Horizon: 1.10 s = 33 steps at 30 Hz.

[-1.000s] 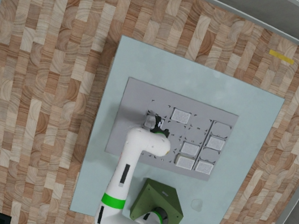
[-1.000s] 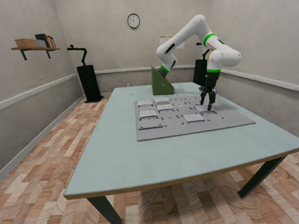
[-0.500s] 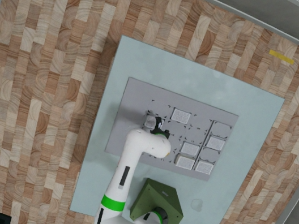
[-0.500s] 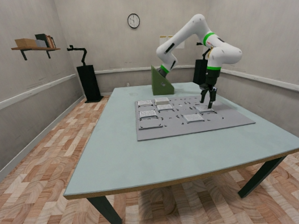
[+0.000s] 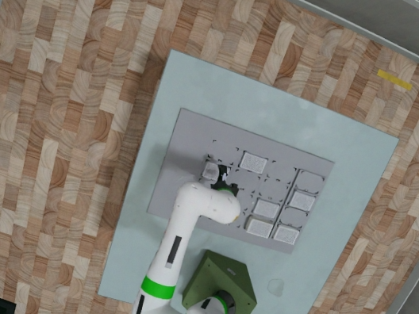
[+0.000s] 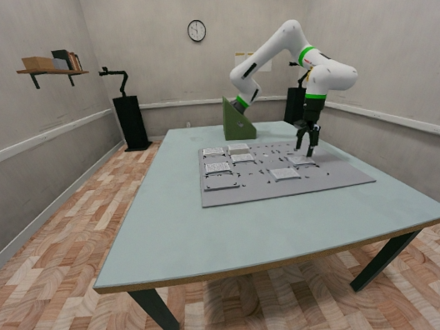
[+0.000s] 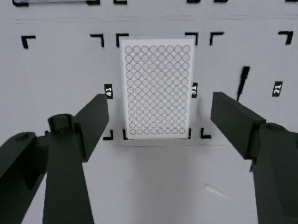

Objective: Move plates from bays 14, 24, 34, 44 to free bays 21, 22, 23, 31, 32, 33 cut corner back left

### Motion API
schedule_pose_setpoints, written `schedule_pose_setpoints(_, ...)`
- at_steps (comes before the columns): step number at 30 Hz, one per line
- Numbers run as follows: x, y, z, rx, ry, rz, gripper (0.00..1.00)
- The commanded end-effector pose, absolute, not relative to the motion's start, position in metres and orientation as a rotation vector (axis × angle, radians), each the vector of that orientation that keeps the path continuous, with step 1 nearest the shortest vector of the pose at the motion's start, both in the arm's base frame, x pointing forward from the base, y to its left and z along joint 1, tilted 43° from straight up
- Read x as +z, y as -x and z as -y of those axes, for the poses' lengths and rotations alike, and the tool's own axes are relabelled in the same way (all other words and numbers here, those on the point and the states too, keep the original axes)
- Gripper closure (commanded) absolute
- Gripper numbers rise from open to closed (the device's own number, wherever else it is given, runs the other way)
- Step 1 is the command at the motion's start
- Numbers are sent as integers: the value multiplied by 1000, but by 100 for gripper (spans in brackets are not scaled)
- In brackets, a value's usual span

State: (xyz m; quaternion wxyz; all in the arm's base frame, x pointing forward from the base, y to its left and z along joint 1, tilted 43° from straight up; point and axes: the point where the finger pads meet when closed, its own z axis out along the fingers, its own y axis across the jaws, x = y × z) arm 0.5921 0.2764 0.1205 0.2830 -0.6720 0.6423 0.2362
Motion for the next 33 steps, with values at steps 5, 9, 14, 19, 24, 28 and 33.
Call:
schedule_pose_setpoints(5, 127, -592, -270, 630, 1798, -1719, 30)
schedule_pose_setpoints(9, 131, -592, -266, 630, 1798, -1719, 30)
schedule_pose_setpoints(14, 131, -592, -266, 630, 1798, -1719, 30)
schedule_pose_setpoints(19, 131, -592, -266, 630, 1798, -1719, 30)
schedule_pose_setpoints(24, 123, -588, -258, 630, 1798, -1720, 30)
schedule_pose_setpoints(28, 113, -582, -247, 630, 1798, -1720, 30)
schedule_pose_setpoints(33, 105, -578, -239, 630, 1798, -1720, 30)
